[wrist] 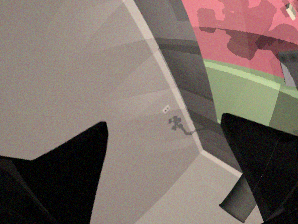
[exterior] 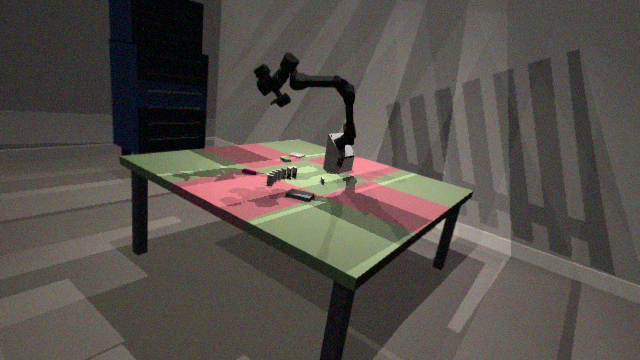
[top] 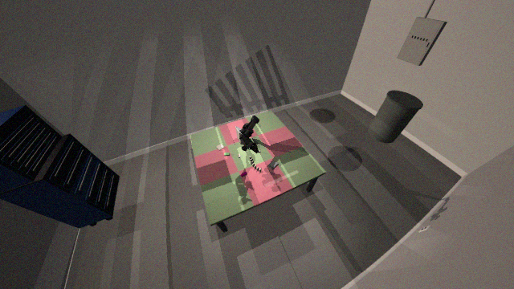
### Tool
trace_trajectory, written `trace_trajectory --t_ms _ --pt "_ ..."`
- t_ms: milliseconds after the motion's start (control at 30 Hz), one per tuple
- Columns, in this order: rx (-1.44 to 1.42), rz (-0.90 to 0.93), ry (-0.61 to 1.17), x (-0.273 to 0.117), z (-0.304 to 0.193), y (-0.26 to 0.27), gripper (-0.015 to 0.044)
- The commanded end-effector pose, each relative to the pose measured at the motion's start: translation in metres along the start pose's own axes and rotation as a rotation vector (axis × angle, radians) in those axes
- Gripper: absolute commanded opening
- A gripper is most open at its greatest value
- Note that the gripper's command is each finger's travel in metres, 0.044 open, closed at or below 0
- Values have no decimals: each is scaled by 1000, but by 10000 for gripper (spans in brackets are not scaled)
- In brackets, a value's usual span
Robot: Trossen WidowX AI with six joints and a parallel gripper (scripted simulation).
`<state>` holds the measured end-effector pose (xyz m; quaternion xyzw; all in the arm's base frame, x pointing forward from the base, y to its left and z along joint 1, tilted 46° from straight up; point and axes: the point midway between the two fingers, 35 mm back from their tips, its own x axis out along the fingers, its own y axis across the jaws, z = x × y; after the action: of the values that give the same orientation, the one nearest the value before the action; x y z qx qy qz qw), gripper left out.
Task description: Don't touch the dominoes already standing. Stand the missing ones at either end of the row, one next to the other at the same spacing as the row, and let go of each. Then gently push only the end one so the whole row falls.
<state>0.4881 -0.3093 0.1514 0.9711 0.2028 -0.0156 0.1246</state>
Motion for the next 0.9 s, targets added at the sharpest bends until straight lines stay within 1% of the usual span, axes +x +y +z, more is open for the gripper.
trace_trajectory --t_ms 0,33,200,367,633,867 --pt "-8 1 -4 0 2 0 426" --pt "-30 5 -17 -1 8 -2 440" --pt "-257 -1 -158 -8 66 -23 440" --pt "-494 -96 -302 -21 122 -59 440" --pt "-704 -258 -394 -40 164 -104 440" --pt "-881 -449 -418 -59 193 -150 440"
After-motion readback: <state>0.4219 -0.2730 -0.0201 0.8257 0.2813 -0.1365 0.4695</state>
